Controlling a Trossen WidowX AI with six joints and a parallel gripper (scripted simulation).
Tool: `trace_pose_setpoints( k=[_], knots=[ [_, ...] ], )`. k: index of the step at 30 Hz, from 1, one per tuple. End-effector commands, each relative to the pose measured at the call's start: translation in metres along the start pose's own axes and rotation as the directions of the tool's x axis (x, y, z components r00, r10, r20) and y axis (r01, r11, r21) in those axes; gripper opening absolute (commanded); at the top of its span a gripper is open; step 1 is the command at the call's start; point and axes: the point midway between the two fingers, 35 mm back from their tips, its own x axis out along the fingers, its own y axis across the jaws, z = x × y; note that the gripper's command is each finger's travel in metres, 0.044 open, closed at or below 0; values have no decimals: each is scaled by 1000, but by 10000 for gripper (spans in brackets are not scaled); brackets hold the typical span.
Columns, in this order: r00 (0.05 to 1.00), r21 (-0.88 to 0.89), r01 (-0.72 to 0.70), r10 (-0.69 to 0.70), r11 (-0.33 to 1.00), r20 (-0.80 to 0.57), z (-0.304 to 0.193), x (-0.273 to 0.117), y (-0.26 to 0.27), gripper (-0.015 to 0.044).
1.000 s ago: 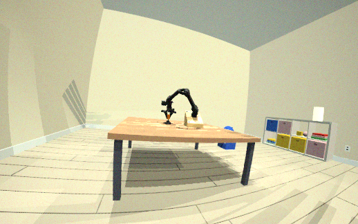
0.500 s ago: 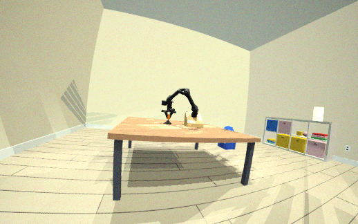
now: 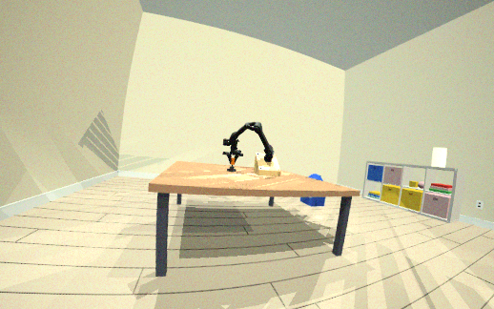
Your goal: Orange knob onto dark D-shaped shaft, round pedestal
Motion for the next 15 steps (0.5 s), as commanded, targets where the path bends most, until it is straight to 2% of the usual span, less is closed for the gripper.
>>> trace_pose_setpoints(
  k=[1, 15],
  knots=[
    [1000, -6, 4, -4, 1000, 1, 0, 0, -1, 0],
    [1000, -5, 4, -4, 1000, 1, -1, 7, -1, 0]
  ],
)
